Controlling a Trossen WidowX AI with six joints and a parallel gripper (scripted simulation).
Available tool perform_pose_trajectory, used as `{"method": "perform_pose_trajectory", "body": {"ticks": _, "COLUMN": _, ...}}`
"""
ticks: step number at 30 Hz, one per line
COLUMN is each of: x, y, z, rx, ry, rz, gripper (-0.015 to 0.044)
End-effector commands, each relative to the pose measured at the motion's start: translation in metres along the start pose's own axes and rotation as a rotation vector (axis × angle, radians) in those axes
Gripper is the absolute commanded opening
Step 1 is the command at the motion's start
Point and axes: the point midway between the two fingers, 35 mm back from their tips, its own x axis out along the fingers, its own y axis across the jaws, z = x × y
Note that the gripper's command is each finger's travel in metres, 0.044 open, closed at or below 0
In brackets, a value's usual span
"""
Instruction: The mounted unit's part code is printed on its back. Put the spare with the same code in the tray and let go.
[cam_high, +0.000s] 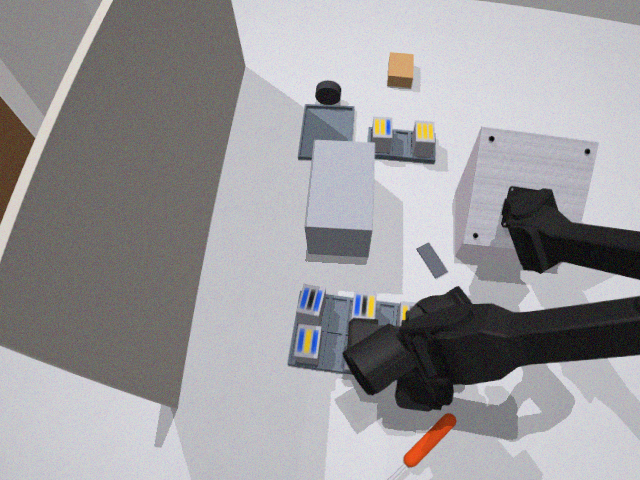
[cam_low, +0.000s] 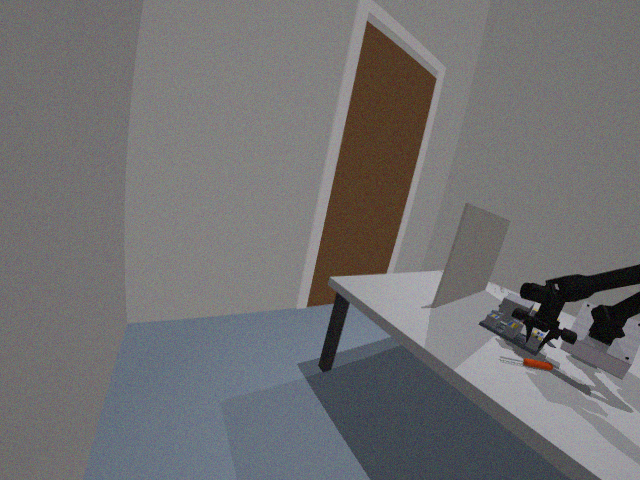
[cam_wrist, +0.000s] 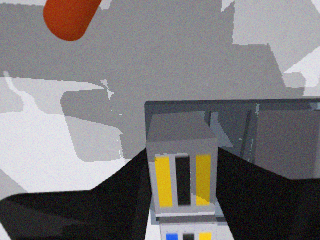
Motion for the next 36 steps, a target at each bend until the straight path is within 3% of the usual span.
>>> {"method": "perform_pose_trajectory", "body": {"ticks": 1, "x": 0.0, "y": 0.0, "z": 0.0, "rx": 0.0, "ry": 0.0, "rz": 0.0, "gripper": 0.0}}
{"method": "perform_pose_trajectory", "body": {"ticks": 20, "x": -0.076, "y": -0.001, "z": -0.001, "rx": 0.005, "ry": 0.009, "rz": 0.001, "gripper": 0.0}}
{"method": "perform_pose_trajectory", "body": {"ticks": 36, "x": -0.092, "y": -0.003, "z": -0.004, "rx": 0.013, "ry": 0.019, "rz": 0.008, "gripper": 0.0}}
